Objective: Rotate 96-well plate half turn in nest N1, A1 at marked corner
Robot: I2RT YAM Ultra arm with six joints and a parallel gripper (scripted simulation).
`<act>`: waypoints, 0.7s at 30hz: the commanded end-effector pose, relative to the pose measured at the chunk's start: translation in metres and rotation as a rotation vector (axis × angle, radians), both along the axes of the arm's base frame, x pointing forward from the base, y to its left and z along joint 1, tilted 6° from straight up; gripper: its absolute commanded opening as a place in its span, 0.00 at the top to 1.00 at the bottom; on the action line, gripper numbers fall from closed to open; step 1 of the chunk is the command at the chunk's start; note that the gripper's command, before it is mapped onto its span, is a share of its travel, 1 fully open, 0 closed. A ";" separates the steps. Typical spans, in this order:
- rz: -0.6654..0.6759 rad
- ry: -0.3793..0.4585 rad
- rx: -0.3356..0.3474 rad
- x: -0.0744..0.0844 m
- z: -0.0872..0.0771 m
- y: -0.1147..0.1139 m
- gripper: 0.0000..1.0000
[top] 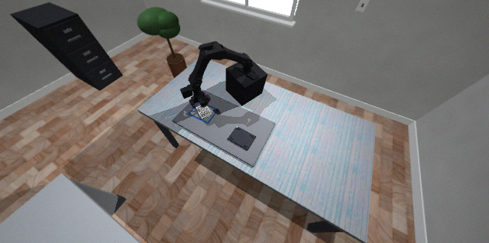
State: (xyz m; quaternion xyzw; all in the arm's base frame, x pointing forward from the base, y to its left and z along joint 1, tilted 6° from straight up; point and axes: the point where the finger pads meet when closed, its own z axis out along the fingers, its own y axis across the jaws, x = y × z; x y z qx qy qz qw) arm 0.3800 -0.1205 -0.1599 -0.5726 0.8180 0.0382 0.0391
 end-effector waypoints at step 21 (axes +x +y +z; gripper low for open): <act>-0.498 0.038 0.012 0.005 0.008 -0.002 0.00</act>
